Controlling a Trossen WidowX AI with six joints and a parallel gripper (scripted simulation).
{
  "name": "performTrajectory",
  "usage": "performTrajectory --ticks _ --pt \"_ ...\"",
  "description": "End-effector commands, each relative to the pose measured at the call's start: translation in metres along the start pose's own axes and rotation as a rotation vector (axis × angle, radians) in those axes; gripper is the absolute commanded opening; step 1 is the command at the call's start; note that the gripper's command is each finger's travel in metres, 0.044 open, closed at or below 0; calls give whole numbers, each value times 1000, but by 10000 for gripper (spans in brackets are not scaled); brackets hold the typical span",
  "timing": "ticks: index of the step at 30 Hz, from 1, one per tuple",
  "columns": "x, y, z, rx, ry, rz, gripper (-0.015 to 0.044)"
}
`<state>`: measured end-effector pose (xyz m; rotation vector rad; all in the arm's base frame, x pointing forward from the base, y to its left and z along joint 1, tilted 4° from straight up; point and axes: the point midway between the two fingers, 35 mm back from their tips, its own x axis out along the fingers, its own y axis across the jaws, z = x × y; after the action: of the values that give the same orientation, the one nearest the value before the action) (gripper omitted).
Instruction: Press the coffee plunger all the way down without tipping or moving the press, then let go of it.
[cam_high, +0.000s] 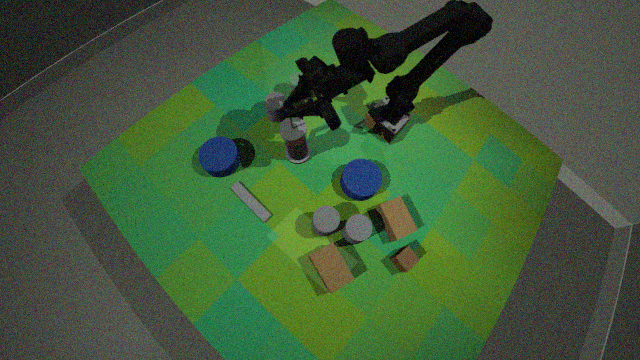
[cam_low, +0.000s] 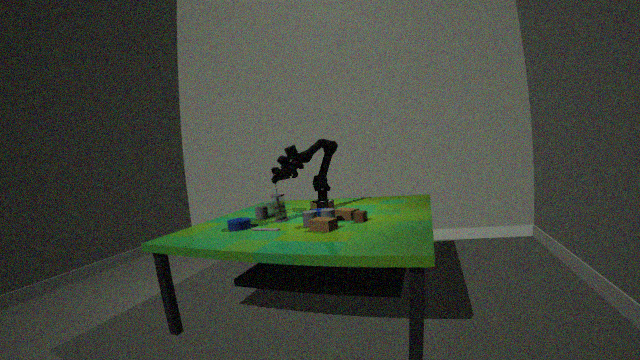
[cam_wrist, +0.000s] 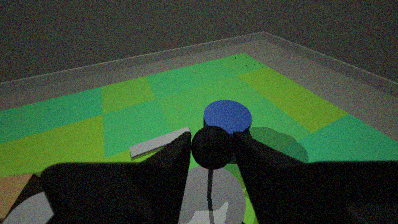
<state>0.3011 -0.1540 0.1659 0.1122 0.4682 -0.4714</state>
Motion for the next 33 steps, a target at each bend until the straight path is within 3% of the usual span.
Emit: performTrajectory --ticks 1,33 --pt "10 0 -36 -6 88 1 127" --pt "31 -1 -38 -6 87 1 127"
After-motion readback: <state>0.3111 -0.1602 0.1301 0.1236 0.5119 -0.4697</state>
